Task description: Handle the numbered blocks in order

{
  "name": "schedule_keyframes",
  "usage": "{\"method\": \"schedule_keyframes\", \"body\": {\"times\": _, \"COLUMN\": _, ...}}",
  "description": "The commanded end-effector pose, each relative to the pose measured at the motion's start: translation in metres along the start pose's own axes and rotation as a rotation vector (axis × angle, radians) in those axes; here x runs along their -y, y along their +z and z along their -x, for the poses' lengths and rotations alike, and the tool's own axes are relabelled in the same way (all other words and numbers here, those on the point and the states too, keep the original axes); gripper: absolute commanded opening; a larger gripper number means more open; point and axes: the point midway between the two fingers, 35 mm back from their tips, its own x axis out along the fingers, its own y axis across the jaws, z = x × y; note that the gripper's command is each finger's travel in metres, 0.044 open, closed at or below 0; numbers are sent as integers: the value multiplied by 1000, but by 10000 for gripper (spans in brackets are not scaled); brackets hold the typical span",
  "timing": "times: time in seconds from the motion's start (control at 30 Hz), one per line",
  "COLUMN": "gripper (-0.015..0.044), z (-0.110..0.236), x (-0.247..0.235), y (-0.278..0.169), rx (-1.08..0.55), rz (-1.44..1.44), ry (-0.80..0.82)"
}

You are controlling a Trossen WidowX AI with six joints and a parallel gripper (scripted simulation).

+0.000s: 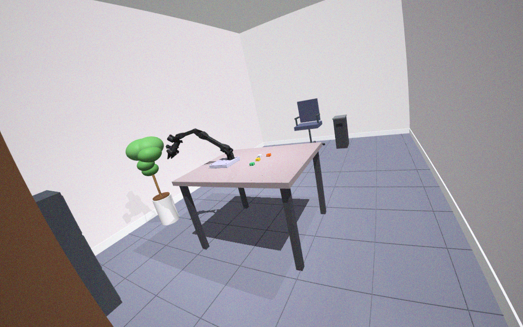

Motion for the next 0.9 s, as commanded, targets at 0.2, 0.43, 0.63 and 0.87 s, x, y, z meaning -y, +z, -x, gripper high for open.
{"method": "schedule_keyframes", "body": {"times": 0.2, "gripper": 400, "z": -11, "x": -106, "y": -17, "rx": -76, "rz": 137, "ry": 106}}
{"method": "schedule_keyframes", "body": {"times": 0.43, "gripper": 400, "z": -5, "x": -234, "y": -59, "rx": -169, "rz": 323, "ry": 236}}
{"method": "schedule_keyframes", "body": {"times": 0.63, "gripper": 400, "z": 18, "x": -335, "y": -115, "rx": -254, "rz": 503, "ry": 342}}
{"method": "schedule_keyframes", "body": {"times": 0.87, "gripper": 400, "z": 64, "x": -433, "y": -199, "rx": -352, "rz": 740, "ry": 456}}
